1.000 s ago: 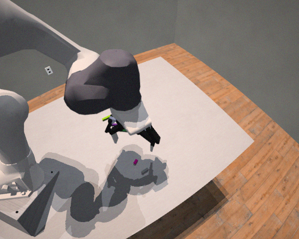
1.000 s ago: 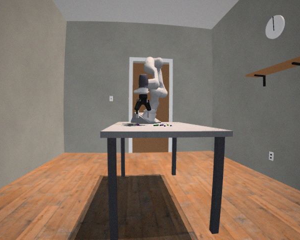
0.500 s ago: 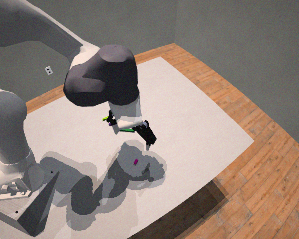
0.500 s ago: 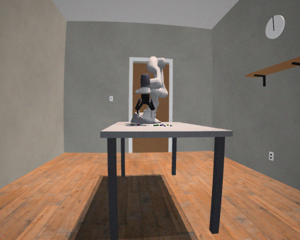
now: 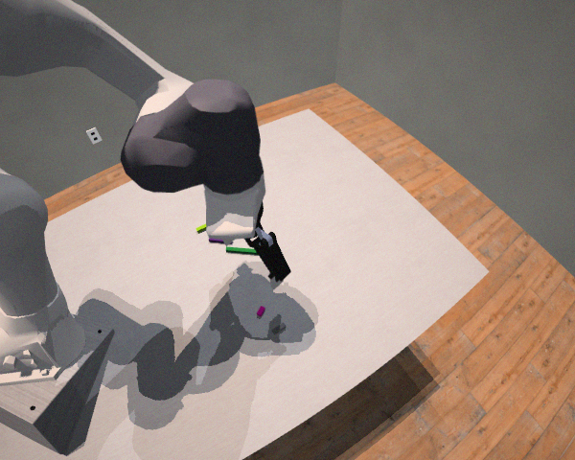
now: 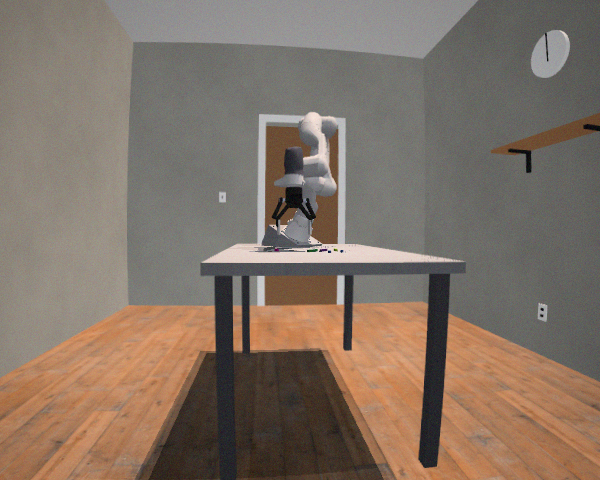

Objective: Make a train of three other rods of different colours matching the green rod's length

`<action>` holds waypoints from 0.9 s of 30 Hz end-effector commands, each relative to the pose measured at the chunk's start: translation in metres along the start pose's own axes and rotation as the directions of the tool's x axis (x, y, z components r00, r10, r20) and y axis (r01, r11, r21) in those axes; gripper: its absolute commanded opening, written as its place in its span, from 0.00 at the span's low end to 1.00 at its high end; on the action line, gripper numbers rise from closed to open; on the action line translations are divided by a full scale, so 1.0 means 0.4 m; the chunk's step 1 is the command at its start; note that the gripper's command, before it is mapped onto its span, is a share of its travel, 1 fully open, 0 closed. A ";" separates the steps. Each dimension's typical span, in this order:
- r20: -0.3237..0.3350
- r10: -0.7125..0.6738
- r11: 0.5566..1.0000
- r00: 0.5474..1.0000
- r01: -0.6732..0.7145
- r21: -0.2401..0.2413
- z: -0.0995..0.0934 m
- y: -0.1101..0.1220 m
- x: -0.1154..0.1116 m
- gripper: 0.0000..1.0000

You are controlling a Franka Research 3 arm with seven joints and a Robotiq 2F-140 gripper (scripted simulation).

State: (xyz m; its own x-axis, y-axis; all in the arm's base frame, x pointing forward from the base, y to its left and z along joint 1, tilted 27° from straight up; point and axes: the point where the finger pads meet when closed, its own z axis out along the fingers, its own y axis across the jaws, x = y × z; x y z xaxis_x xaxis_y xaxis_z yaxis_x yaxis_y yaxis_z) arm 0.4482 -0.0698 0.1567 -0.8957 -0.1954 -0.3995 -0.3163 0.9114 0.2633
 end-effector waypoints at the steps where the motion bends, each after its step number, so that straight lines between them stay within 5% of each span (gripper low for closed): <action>1: 0.001 0.167 0.986 0.986 -0.167 0.007 0.000 0.011 -0.004 1.00; 21: 0.005 0.465 0.885 0.885 -0.465 0.003 -0.002 0.052 -0.018 1.00; 27: 0.005 0.577 0.817 0.817 -0.577 0.002 -0.002 0.069 -0.023 1.00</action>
State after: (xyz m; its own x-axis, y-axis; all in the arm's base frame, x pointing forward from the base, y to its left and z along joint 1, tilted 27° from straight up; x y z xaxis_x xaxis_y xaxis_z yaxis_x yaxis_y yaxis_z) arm 0.4489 -0.0470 0.1682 -0.9389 0.2381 -0.2484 0.1171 0.9000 0.4198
